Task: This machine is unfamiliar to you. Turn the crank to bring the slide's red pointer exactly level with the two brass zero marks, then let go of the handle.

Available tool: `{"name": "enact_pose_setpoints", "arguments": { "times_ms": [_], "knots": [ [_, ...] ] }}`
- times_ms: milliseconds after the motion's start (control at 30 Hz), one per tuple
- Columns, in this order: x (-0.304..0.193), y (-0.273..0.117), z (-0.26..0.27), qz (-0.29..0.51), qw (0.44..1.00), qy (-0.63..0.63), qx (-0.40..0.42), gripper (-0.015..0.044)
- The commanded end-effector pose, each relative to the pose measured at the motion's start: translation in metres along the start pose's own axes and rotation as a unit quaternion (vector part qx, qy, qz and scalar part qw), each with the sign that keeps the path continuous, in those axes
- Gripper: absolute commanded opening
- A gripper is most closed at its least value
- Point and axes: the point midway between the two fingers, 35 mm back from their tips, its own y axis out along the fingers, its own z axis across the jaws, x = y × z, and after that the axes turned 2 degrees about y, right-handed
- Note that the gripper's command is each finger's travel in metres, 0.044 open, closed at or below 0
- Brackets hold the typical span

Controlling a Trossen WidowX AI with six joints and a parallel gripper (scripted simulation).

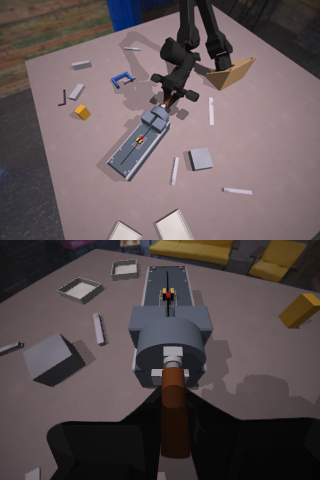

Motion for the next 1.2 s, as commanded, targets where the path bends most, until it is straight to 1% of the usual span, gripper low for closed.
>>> {"name": "enact_pose_setpoints", "arguments": {
  "times_ms": [0, 433, 467, 733, 1167],
  "knots": [
    [0.0003, -0.0002, -0.0093, 0.001, 1.000, 0.007, -0.011, 0.0000],
    [-0.0005, 0.0005, -0.0118, 0.001, 1.000, 0.007, -0.012, 0.0000],
    [-0.0003, 0.0002, -0.0027, -0.001, 1.000, 0.000, 0.000, 0.0000],
    [-0.0003, 0.0002, -0.0027, -0.001, 1.000, 0.000, 0.000, 0.0000],
    [-0.0003, 0.0002, -0.0027, -0.001, 1.000, 0.000, 0.000, 0.0341]
  ]
}}
